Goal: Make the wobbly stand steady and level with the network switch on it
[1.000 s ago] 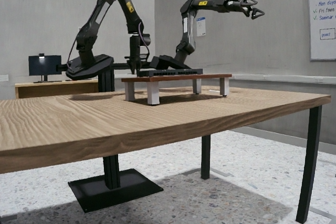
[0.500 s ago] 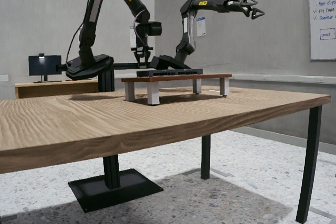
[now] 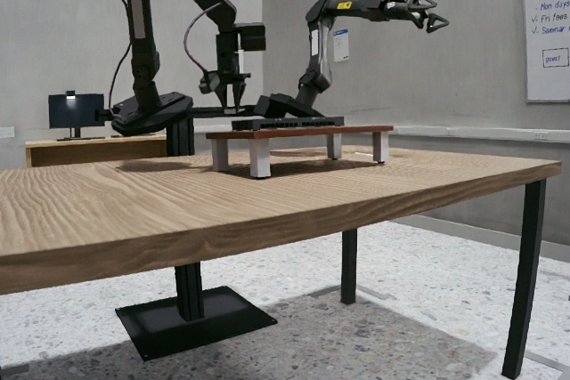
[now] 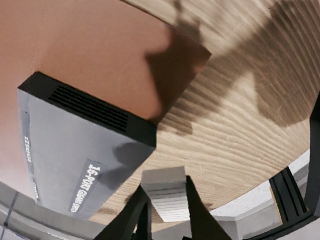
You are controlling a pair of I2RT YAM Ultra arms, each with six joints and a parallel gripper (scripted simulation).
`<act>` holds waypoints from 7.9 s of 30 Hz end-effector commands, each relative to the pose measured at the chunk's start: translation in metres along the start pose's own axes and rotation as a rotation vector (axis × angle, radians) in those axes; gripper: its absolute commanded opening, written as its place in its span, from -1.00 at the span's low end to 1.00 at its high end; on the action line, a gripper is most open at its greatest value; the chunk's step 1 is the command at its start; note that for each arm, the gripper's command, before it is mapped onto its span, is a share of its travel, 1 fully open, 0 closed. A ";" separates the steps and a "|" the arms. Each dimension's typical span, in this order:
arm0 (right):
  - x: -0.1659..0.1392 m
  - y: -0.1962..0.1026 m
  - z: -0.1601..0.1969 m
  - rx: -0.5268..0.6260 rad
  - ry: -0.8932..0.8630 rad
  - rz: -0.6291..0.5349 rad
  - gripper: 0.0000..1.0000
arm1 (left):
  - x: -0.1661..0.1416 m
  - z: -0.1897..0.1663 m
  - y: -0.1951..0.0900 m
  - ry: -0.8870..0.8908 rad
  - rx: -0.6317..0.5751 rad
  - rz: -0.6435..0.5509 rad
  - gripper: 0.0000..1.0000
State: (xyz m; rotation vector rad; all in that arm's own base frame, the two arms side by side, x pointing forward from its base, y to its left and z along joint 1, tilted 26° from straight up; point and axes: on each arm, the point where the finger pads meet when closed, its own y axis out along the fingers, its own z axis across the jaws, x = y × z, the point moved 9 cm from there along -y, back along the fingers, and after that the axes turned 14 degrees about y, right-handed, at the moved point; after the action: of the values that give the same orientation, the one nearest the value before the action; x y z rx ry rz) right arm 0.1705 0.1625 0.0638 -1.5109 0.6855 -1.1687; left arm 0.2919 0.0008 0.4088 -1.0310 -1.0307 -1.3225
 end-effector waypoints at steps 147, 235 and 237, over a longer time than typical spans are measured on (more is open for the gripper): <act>0.178 0.041 -0.029 0.191 0.724 -0.129 -0.16 | 0.006 -0.003 -0.007 0.007 -0.013 -0.015 -1.00; 0.287 -0.263 0.057 1.106 -0.569 -0.935 -0.16 | -0.264 -0.203 0.080 0.512 -0.195 1.373 -1.00; 0.289 -0.272 0.056 1.120 -0.561 -0.953 -0.16 | -0.265 -0.198 0.084 0.502 -0.184 1.376 -1.00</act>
State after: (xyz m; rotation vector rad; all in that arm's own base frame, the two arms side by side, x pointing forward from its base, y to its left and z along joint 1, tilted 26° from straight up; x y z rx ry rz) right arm 0.2916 0.0014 0.4083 -1.0253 -1.0304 -1.3132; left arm 0.3745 -0.1311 0.1112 -1.0956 0.2613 -0.4321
